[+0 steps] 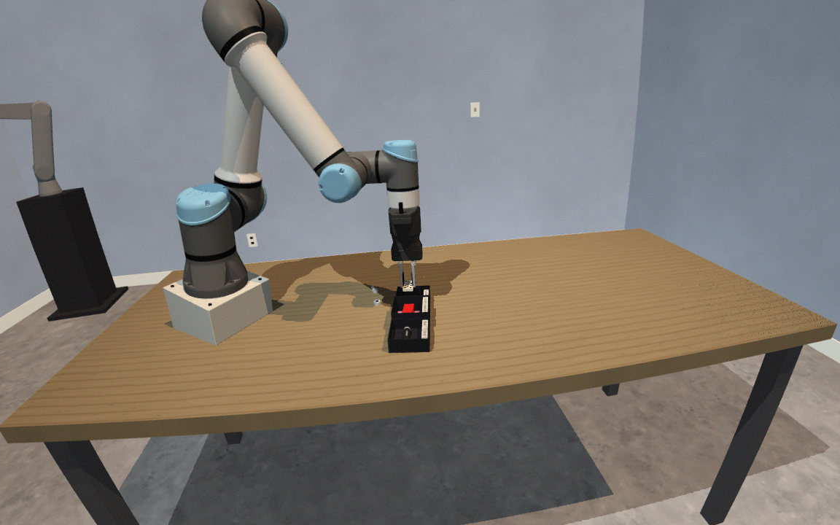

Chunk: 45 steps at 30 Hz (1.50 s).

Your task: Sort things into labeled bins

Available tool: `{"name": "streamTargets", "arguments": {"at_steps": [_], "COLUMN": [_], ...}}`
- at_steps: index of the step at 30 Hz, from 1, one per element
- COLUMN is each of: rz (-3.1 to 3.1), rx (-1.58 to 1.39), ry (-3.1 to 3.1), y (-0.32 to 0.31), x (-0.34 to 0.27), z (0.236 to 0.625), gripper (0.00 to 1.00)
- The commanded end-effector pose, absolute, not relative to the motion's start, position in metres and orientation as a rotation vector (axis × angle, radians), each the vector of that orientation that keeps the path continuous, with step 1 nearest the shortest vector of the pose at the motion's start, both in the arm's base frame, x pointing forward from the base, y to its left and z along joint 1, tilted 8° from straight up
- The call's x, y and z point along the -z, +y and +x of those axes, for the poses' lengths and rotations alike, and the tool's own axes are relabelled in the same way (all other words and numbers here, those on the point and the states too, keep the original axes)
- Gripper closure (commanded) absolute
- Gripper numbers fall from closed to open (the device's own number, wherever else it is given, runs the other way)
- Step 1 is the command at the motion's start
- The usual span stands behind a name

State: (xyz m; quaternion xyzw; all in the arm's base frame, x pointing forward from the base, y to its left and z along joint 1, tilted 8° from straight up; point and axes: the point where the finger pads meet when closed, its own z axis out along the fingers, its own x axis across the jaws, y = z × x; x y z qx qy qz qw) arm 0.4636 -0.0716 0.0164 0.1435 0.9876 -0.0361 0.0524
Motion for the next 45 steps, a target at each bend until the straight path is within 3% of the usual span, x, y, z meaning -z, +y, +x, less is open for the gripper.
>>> {"name": "streamTargets", "arguments": {"at_steps": [1,31,32,45], "rz": [0.436,0.435,0.435,0.435], "rx": [0.110,0.111,0.111,0.111], "ry": [3.002,2.997,2.997,2.997], "y": [-0.073,-0.076,-0.076,-0.076], "x": [-0.006,0.017,0.017,0.017], "z": [0.465,0.471,0.471,0.471], "gripper": [0.51,0.51,0.35,0.35]}}
